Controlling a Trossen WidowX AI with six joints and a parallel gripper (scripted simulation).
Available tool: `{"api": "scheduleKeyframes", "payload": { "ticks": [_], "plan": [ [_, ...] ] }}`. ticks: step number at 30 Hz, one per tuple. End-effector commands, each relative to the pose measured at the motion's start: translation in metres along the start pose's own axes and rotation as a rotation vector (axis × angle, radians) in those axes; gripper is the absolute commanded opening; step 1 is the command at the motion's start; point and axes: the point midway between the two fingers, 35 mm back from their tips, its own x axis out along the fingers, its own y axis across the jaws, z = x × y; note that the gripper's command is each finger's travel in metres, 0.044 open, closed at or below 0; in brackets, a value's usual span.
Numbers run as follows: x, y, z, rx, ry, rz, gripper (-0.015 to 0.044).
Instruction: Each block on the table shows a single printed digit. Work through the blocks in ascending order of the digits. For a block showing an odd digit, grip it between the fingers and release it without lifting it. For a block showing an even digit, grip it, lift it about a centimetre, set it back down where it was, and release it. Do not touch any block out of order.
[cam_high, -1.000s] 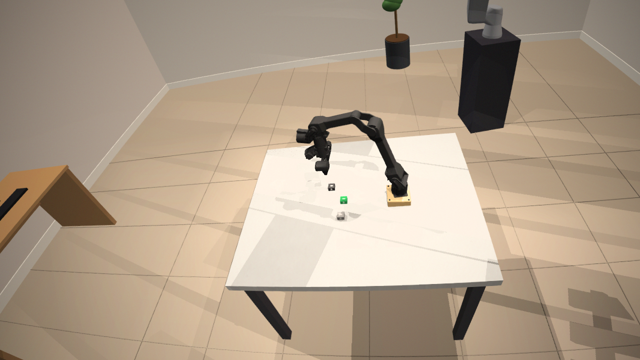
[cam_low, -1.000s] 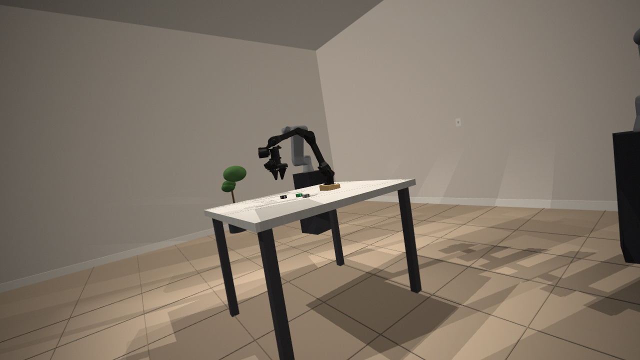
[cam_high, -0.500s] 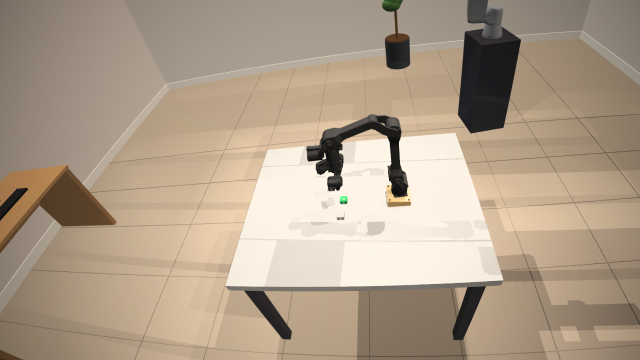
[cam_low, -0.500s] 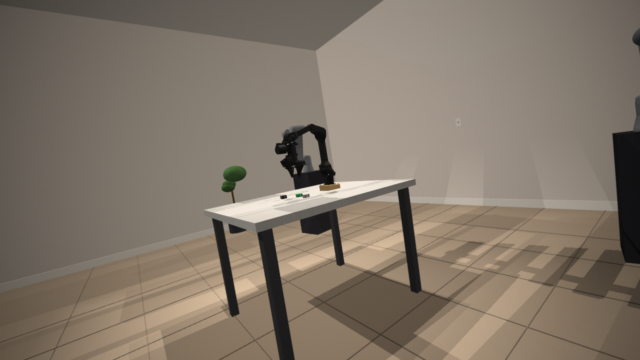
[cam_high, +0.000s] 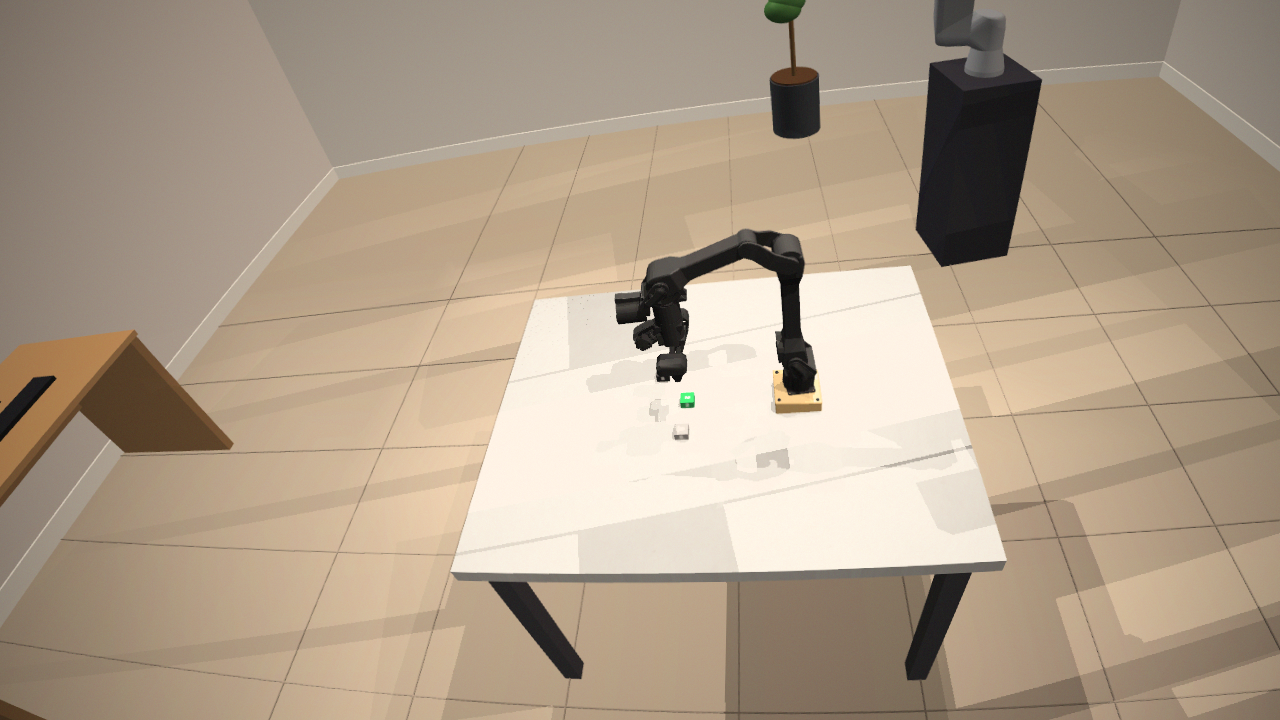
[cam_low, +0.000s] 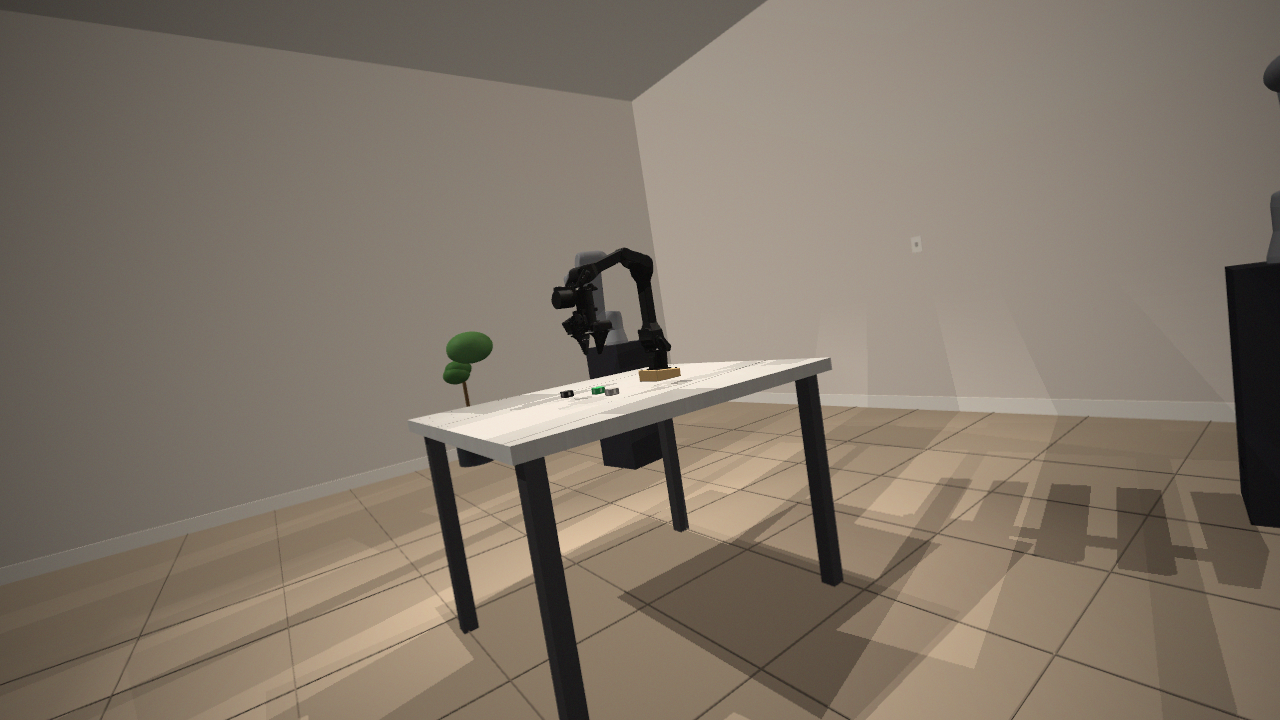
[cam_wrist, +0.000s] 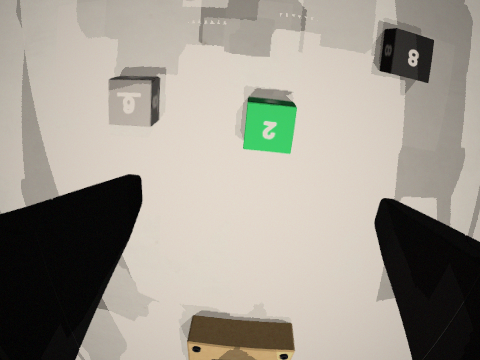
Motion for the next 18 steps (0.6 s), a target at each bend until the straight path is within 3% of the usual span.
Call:
{"api": "scheduleKeyframes", "payload": {
  "ticks": [1,9,18],
  "plan": [
    [0.001,0.000,-0.001,0.005,0.002,0.003,0.0400],
    [0.000,0.081,0.006,0.004,0.002,0.009,0.0400],
    [0.000,0.083,0.006,0.004,0.002,0.010,0.0400]
  ]
}}
